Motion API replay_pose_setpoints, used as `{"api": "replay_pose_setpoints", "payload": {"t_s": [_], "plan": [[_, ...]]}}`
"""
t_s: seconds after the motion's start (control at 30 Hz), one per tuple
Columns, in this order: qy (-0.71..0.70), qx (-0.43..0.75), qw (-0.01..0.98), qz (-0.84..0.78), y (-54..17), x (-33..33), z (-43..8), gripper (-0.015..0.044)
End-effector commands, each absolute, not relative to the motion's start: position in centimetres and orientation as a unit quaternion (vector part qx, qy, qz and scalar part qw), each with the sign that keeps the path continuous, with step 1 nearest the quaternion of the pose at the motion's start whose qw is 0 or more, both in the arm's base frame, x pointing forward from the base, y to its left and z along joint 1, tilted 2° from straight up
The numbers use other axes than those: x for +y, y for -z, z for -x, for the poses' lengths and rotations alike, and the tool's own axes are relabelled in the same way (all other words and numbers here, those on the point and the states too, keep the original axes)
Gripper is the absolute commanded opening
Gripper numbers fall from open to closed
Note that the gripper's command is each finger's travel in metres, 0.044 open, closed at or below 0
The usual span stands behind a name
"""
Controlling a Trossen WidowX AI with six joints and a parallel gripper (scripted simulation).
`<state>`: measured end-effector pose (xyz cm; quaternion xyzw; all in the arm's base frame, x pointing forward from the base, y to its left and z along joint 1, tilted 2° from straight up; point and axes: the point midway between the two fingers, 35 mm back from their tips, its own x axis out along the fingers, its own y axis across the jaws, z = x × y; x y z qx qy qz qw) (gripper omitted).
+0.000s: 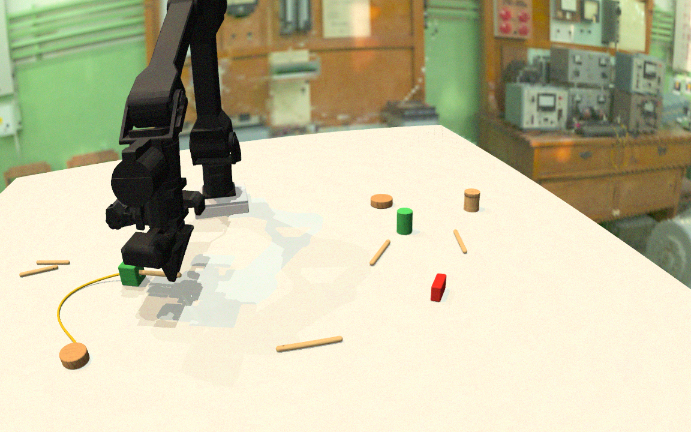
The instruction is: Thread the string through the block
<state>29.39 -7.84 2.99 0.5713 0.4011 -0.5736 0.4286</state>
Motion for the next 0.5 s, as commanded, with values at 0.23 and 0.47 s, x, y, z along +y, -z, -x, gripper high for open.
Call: {"api": "replay_pose_setpoints", "payload": {"t_s": [0.23,0.47], "plan": [[0.575,0.403,0.427,-0.569,-3.3,-6.5,-30.2,0.0],[0.577,0.406,0.426,-0.567,-3.3,-5.6,-30.6,0.0]]}}
